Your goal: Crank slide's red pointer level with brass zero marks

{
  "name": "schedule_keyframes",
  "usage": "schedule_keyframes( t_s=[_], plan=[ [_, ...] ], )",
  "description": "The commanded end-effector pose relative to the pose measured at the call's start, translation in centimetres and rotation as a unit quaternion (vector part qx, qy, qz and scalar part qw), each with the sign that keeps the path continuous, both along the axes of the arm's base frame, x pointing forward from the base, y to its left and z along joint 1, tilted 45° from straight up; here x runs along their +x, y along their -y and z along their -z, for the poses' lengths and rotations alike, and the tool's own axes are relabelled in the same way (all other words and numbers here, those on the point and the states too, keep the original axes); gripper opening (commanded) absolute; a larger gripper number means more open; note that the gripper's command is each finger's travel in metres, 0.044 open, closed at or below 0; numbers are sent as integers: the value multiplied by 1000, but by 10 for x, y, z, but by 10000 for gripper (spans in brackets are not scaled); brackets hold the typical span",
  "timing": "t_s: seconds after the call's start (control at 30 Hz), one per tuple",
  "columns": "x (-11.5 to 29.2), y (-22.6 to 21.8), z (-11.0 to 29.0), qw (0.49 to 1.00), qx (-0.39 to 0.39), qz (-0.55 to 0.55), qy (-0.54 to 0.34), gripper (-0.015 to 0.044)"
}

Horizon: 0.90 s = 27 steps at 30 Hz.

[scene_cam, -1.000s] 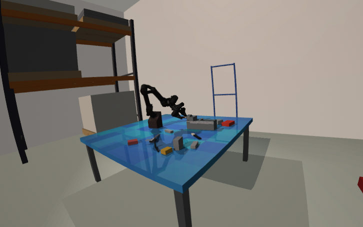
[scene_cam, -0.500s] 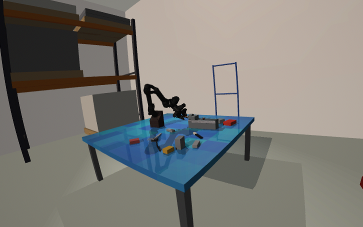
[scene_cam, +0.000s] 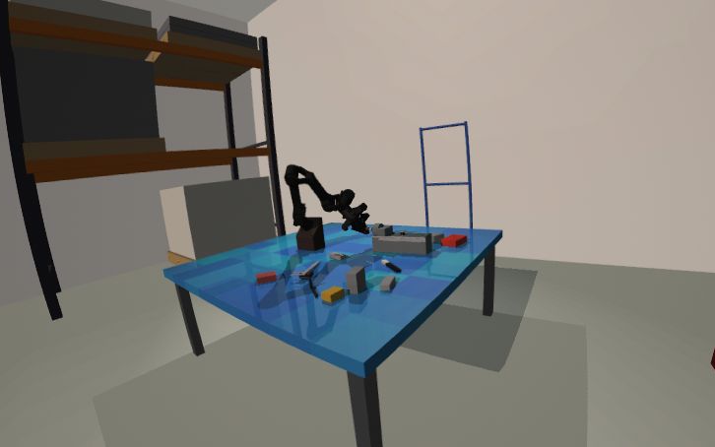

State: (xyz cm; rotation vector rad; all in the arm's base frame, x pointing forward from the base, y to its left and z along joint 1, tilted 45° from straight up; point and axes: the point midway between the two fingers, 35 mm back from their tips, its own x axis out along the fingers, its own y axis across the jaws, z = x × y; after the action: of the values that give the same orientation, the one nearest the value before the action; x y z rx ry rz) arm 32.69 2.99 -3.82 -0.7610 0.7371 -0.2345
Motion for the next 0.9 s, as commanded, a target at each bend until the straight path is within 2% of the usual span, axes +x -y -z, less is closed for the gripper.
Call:
schedule_keyframes(
  t_s=[0.0,0.87],
  plan=[
    [0,0,0,1000,-3,1,-2,0],
    [1,11,4,1000,-4,1,-2,0]
  ],
)
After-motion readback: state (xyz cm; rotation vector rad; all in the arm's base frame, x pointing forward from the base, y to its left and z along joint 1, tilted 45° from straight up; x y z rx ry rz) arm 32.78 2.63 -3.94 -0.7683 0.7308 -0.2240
